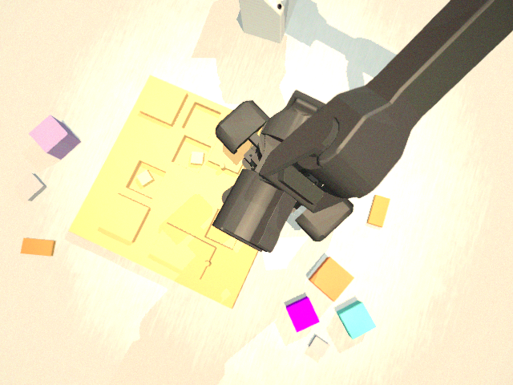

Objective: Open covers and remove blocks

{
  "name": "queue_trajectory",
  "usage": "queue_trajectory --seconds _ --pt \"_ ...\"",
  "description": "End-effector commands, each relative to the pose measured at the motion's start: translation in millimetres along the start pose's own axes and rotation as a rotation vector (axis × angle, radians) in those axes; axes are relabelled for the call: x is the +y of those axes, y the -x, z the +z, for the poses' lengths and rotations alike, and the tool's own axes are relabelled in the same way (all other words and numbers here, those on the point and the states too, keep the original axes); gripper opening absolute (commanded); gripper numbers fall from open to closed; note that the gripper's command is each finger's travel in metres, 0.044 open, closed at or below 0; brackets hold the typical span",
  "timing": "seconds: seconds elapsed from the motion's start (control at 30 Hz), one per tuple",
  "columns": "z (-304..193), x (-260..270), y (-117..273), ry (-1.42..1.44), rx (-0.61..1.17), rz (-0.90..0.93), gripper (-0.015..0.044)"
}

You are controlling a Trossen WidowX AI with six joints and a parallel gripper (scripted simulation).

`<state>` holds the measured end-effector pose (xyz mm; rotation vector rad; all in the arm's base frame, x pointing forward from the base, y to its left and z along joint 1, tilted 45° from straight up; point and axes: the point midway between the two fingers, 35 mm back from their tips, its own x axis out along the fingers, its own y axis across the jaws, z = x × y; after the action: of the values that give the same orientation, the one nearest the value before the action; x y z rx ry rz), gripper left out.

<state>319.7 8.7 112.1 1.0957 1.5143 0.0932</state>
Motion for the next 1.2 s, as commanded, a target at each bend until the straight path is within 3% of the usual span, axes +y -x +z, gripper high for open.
queue_trajectory --seconds 0.0,0.53,1.17 --pt "-8 18 1 0.001 0.005 0.009 0.008" --pt "-40 67 2 0.005 0.026 0.034 0.008" --pt "-39 71 -20 0.006 0.026 0.032 0.008"
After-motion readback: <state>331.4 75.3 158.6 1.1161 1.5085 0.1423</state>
